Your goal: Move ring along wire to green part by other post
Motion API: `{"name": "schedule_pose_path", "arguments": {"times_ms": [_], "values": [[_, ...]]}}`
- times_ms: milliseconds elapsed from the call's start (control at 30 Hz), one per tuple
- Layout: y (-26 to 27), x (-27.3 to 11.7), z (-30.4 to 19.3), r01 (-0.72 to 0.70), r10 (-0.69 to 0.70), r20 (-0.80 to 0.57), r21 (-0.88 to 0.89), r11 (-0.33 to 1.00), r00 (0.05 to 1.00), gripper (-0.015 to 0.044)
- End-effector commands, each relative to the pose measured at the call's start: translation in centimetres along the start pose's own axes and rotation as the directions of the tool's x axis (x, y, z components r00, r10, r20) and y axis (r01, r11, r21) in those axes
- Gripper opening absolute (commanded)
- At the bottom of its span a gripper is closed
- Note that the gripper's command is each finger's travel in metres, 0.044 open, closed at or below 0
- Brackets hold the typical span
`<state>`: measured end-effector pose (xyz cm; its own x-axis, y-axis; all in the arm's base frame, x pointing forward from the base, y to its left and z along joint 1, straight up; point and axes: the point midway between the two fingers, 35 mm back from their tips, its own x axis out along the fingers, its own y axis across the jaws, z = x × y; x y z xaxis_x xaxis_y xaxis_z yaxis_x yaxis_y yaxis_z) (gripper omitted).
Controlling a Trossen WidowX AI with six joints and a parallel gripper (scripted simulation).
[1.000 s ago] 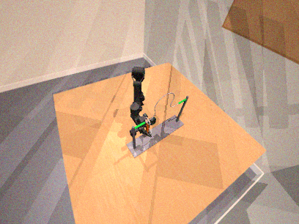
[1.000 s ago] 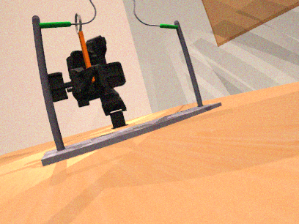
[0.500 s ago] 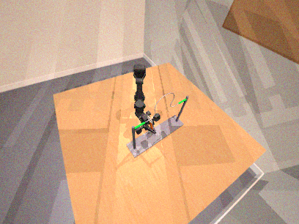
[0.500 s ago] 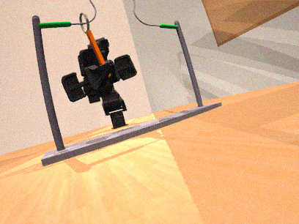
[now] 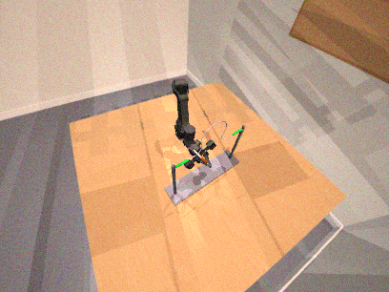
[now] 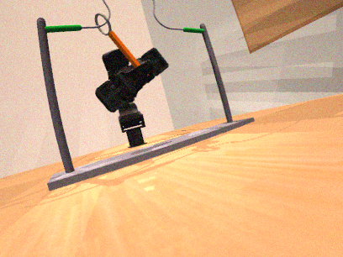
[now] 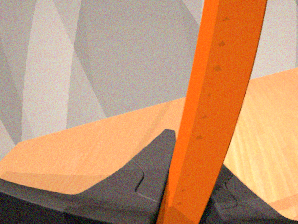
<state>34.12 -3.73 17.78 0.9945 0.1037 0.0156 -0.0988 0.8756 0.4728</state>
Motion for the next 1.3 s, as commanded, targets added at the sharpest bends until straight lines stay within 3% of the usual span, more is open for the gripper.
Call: {"name": "schedule_pose_path", "arguments": {"times_ms": [0, 467, 900, 1267], "values": [[1.1, -0.3, 0.0, 0.003, -0.002, -0.021, 0.075, 0.997, 1.000, -0.0150], [5.1, -2.4, 1.1, 0.002, 0.058, -0.181, 0.317, 0.948, 0.982, -0.0150], [9.4, -5.2, 4.0, 0.009, 0.232, -0.328, 0.594, 0.805, 0.915, -0.0150], [12.1, -6.4, 7.3, 0.015, 0.376, -0.315, 0.784, 0.621, 0.871, -0.0150]]}}
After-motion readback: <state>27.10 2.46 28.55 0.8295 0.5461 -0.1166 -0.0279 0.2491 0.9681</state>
